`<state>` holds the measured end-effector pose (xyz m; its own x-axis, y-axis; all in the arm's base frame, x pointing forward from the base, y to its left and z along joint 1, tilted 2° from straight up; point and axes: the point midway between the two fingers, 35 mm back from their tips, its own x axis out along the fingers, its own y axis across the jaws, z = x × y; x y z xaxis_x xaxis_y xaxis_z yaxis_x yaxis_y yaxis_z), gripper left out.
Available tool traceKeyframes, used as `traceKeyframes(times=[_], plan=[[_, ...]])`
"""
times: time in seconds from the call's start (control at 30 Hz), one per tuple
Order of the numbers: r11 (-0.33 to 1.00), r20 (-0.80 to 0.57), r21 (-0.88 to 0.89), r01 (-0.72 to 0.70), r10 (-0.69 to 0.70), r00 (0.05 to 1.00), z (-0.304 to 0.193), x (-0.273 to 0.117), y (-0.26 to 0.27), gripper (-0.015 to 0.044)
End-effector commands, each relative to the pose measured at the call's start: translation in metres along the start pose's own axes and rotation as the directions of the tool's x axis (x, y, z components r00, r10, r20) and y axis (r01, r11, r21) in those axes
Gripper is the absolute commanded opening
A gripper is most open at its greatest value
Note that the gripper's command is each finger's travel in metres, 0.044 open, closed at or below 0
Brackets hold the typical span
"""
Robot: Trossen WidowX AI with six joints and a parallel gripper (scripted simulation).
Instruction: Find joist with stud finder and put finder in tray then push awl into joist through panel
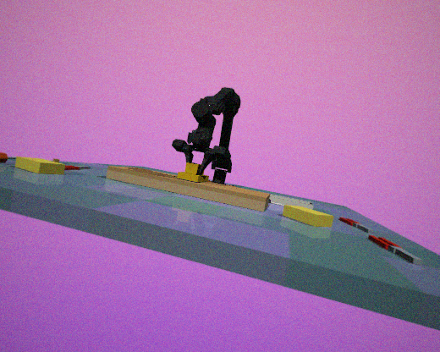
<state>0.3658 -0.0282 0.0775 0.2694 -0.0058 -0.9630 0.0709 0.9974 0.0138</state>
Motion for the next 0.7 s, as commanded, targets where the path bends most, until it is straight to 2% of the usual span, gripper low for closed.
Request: traceKeyframes(times=[0.0,0.67], plan=[[1.000,0.000,0.001,-0.004,0.004,1.000,0.000,0.000,0.009,0.0000],[1.000,0.000,0.002,-0.006,0.006,1.000,0.000,0.000,0.041,0.0000]])
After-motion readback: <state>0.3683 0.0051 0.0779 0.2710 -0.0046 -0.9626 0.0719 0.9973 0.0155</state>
